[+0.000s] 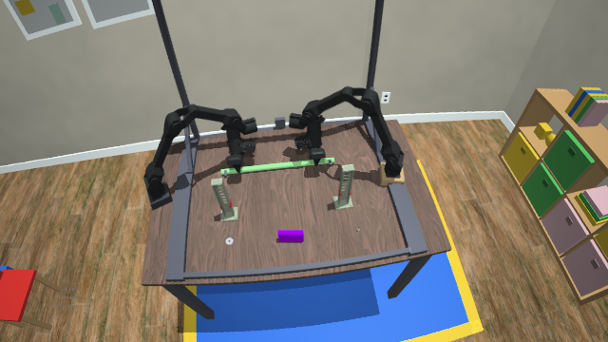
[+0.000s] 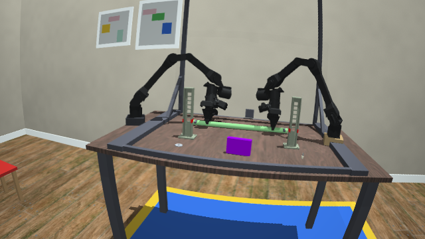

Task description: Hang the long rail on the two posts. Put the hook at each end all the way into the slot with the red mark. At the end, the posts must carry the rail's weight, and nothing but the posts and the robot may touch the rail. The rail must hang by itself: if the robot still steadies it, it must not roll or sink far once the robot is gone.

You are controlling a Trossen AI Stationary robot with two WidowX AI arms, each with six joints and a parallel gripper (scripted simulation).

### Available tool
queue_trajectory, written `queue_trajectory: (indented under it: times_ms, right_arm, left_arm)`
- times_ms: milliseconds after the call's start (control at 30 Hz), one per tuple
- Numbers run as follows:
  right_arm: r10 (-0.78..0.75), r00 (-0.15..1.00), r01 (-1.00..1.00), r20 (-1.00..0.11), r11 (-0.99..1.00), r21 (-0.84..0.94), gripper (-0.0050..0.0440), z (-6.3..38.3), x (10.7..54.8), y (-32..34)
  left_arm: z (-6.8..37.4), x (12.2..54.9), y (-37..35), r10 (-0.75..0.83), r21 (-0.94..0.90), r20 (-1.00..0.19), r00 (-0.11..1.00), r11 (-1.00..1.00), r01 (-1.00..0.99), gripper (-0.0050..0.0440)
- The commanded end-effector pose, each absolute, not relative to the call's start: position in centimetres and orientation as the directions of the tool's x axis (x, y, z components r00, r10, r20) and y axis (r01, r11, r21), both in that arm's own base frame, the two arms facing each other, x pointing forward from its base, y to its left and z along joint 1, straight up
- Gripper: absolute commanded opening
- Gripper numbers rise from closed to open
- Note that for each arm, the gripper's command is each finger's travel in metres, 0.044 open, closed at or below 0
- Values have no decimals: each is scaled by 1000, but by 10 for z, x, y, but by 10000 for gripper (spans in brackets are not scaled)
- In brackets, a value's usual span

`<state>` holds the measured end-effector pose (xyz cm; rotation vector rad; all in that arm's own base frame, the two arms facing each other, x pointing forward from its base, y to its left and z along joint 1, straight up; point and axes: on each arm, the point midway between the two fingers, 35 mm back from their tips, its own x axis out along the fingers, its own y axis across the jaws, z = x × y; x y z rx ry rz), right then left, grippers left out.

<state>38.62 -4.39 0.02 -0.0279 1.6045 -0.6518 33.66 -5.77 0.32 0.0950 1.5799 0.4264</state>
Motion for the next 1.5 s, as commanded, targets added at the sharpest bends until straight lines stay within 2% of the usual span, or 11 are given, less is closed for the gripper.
queue_trajectory:
  times_ms: [0, 167, 200, 267, 300, 633, 733, 1200, 1400, 1467]
  right_arm:
    - [-388, -135, 366, -912, 835, -410, -50, 9, 391, -44]
    - [-388, -135, 366, -912, 835, -410, -50, 9, 391, -44]
    - [-388, -135, 366, -912, 835, -410, -50, 9, 391, -44]
    - [-388, -135, 366, -912, 835, -410, -50, 9, 391, -44]
    - [-388, -135, 366, -912, 835, -410, -50, 9, 391, -44]
    - [-388, -135, 366, -912, 835, -410, -50, 9, 391, -44]
    - [-388, -135, 366, -912, 835, -410, -50, 13, 391, -44]
    - [-388, -135, 366, -912, 835, -410, -50, 19, 391, -45]
    - [-388, -135, 366, -912, 835, -410, -50, 25, 391, -45]
    - [-388, -135, 366, -912, 835, -410, -50, 25, 391, -45]
  left_arm:
    - [4, 336, -56, 323, 328, -945, -60, 923, -201, 166]
    - [10, 340, -58, 314, 315, -949, -41, 926, -208, 146]
    - [10, 340, -58, 314, 315, -949, -41, 926, -208, 126]
    - [10, 340, -58, 314, 315, -949, -41, 926, -208, 126]
    - [10, 340, -58, 314, 315, -949, -41, 926, -208, 106]
    - [10, 340, -58, 314, 315, -949, -41, 926, -208, 66]
    - [14, 340, -58, 314, 315, -949, -41, 926, -208, 0]
    - [20, 339, -58, 314, 315, -949, -41, 926, -208, -5]
    - [27, 339, -59, 314, 315, -949, -41, 926, -208, -50]
    - [27, 339, -59, 314, 315, -949, -41, 926, -208, -50]
